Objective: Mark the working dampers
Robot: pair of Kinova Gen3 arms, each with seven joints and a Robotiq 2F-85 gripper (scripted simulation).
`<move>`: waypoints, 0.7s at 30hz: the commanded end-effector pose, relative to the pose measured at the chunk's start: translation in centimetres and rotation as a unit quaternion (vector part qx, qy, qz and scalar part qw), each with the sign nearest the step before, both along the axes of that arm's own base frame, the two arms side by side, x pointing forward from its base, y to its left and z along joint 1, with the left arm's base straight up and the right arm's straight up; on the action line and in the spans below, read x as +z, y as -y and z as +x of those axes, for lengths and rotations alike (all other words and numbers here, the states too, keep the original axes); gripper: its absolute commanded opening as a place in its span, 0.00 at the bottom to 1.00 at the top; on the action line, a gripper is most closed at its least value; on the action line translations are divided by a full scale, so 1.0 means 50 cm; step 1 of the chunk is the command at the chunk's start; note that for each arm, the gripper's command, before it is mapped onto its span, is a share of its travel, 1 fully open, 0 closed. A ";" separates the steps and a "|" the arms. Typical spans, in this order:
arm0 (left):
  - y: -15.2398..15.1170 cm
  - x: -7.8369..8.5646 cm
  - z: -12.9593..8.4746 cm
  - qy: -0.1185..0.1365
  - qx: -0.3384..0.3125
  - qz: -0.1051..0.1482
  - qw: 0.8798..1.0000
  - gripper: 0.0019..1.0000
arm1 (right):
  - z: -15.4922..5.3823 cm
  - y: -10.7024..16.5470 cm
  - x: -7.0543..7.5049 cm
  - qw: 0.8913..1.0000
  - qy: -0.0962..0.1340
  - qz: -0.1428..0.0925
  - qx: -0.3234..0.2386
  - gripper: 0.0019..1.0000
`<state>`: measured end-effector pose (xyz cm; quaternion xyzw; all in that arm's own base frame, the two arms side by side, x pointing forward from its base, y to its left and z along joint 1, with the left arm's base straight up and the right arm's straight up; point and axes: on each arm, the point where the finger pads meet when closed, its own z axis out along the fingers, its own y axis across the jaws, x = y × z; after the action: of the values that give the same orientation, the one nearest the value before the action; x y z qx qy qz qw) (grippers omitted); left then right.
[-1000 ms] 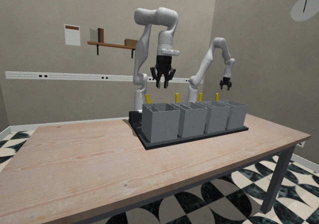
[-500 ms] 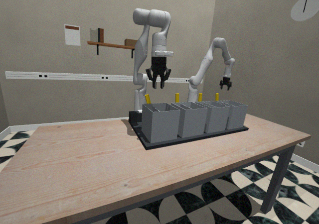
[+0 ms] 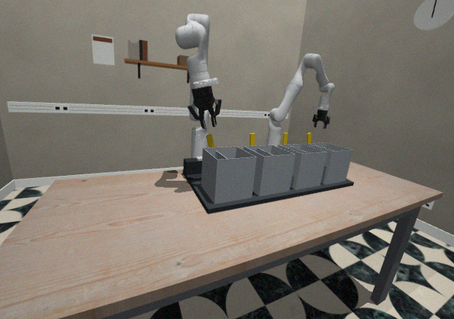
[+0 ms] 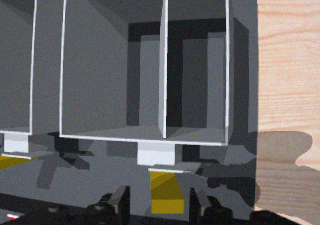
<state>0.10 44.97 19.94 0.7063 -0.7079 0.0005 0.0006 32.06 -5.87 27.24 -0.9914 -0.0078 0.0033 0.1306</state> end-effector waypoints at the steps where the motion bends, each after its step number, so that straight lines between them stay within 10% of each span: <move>1: -0.001 0.001 0.000 0.000 0.000 0.001 1.000 1.00 | -0.021 0.012 -0.004 1.000 0.002 0.018 0.003 0.43; 21: -0.001 0.001 0.000 0.000 0.000 0.001 1.000 1.00 | -0.025 0.014 -0.005 1.000 0.002 0.021 0.003 0.43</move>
<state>0.10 44.97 19.94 0.7063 -0.7079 0.0005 0.0006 30.78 -6.57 26.95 -0.9883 -0.0111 0.0018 0.1519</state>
